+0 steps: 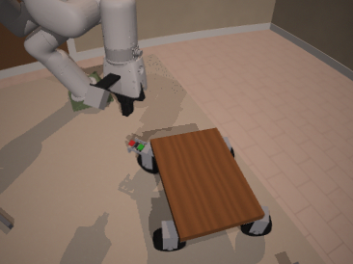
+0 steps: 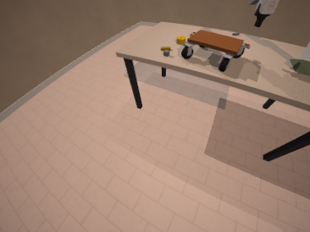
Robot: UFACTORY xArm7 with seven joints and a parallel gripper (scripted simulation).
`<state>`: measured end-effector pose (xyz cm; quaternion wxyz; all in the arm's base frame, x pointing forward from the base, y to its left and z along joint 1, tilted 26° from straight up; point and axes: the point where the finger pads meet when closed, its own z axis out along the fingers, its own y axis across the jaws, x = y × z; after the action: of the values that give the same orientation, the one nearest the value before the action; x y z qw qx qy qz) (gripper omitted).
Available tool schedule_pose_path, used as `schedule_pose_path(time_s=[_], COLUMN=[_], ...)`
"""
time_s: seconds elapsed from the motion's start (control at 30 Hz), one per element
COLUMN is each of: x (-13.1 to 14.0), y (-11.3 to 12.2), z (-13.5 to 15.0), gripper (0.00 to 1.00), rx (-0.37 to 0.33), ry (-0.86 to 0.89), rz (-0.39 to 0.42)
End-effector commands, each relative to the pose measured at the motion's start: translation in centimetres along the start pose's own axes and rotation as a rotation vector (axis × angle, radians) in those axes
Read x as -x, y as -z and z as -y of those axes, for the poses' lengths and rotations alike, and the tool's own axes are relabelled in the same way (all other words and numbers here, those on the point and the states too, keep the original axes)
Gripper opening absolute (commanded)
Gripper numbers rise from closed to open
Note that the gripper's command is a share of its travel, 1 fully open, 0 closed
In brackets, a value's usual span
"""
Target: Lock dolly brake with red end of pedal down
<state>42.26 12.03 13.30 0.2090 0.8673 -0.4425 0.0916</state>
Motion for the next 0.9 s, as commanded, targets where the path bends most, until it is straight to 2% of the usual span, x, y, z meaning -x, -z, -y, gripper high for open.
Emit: schedule_pose_path(time_s=[0.0, 0.27, 0.33, 0.83, 0.87], x=[0.0, 0.0, 0.0, 0.1, 0.1], y=[0.1, -0.4, -0.4, -2.1, -2.1], z=[0.1, 0.1, 0.1, 0.1, 0.1], gripper=[0.00, 0.00, 0.00, 0.00, 0.00], rx=[-0.003, 0.001, 0.001, 0.017, 0.017], ry=[0.043, 0.319, 0.319, 1.197, 1.197], rz=[-0.001, -0.003, -0.003, -0.009, -0.009])
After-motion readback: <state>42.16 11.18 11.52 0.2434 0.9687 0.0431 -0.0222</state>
